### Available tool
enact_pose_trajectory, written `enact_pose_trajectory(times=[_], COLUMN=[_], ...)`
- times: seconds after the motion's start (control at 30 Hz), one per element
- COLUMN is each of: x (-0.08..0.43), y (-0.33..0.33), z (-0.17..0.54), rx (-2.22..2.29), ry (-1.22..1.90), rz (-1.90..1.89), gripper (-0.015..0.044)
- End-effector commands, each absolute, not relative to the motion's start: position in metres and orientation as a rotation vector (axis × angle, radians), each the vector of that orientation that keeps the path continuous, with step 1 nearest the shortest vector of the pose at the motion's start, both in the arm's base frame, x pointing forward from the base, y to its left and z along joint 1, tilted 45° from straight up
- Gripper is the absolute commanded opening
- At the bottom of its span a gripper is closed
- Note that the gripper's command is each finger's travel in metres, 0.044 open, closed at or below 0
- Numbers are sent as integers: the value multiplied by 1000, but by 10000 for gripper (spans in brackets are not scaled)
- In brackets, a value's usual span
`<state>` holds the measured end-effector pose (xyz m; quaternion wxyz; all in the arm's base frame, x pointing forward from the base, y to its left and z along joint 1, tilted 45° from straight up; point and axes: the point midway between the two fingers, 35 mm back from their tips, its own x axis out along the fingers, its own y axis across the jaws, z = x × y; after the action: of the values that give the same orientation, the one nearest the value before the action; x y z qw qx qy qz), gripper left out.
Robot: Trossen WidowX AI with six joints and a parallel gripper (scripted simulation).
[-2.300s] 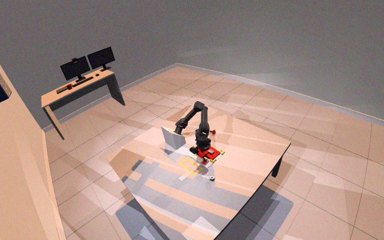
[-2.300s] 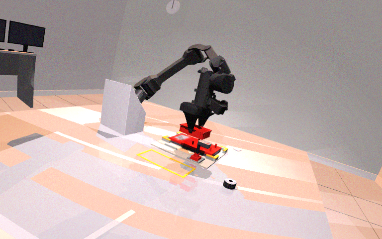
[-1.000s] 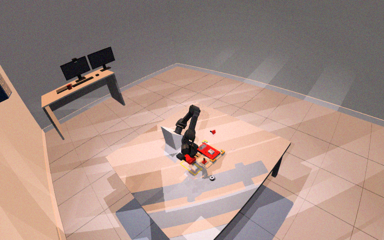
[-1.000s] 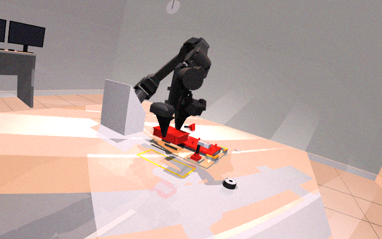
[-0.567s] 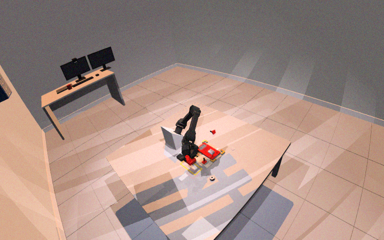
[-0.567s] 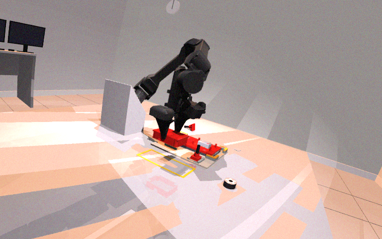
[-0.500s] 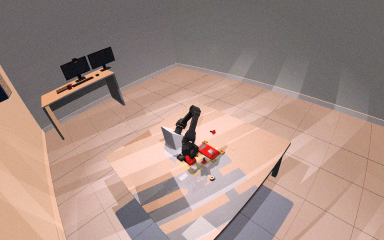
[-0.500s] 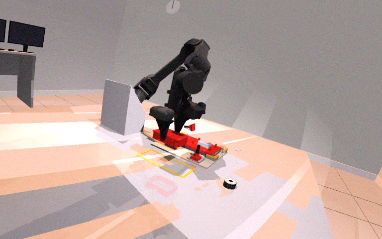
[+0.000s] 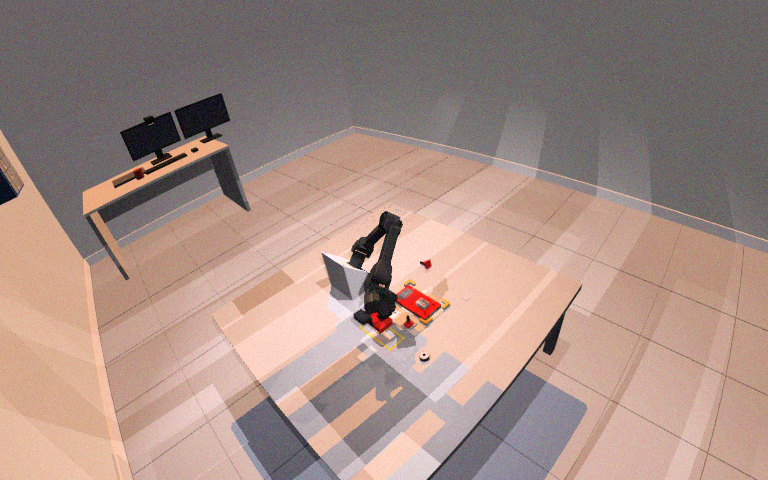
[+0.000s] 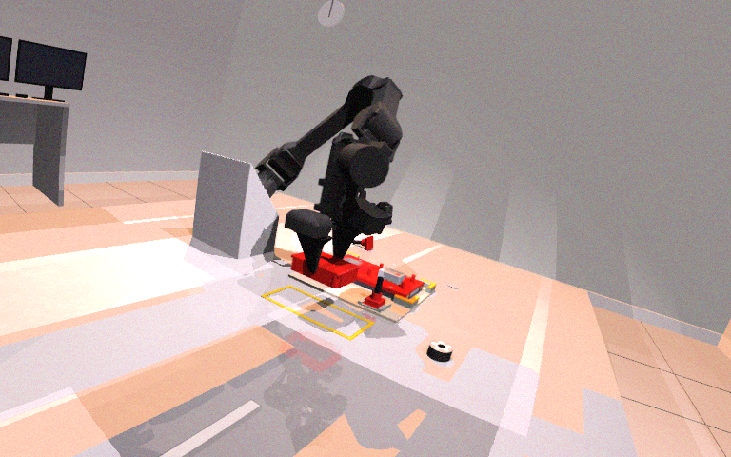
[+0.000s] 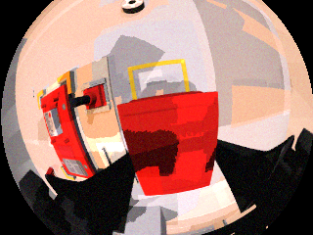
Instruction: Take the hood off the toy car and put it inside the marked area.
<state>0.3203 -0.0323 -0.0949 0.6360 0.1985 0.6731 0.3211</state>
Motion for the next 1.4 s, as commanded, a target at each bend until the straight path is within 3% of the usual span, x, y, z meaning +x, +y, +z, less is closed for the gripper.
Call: enact_pose_trajectory(times=[0.0,1.37], x=[320,316], y=[-30,-11], z=[-97,-116], rx=[460,461], ry=[1536,1536], rz=[732,734], gripper=[0,0])
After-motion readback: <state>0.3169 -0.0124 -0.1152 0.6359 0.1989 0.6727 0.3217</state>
